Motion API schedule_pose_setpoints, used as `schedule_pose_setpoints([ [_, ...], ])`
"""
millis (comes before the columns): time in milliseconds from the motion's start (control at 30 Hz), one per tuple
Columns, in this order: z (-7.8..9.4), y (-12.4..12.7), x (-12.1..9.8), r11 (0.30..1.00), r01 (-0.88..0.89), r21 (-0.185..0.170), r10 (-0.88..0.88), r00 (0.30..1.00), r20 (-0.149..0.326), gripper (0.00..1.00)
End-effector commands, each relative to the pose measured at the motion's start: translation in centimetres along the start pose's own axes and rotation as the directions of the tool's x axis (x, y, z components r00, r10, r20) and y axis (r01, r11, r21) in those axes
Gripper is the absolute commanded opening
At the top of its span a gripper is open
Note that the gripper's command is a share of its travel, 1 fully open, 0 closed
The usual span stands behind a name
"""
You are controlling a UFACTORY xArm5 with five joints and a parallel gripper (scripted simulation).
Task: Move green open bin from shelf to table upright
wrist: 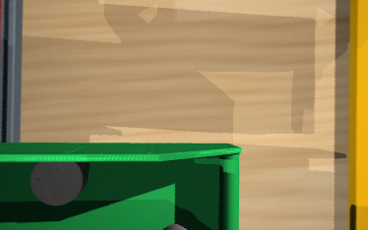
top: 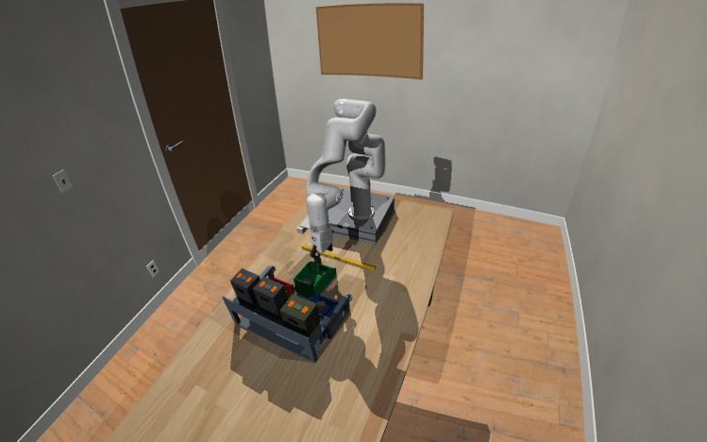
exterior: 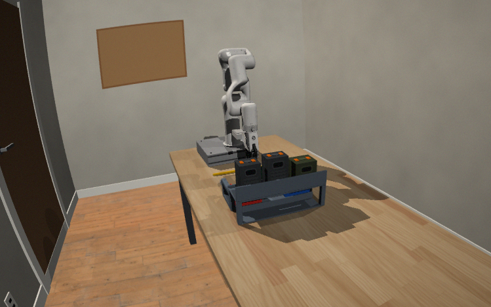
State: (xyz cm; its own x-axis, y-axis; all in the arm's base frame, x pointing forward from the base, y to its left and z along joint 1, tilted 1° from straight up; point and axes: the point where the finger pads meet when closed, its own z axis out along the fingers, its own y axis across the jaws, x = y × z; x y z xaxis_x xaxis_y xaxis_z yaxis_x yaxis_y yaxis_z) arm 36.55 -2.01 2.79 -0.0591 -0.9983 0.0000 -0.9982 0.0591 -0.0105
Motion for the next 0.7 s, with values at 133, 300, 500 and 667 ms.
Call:
schedule_pose_setpoints([
  [133, -1.63, -0.09, 0.01, 1.000, 0.000, 0.002, 0.000, 1.000, 0.004, 1.00],
  [300, -1.63, -0.09, 0.01, 1.000, 0.000, 0.002, 0.000, 1.000, 0.004, 1.00],
  [500, -1.63, -0.09, 0.01, 1.000, 0.000, 0.002, 0.000, 1.000, 0.004, 1.00],
  [667, -1.62, -0.09, 0.01, 1.000, 0.000, 0.002, 0.000, 1.000, 0.000, 0.34],
])
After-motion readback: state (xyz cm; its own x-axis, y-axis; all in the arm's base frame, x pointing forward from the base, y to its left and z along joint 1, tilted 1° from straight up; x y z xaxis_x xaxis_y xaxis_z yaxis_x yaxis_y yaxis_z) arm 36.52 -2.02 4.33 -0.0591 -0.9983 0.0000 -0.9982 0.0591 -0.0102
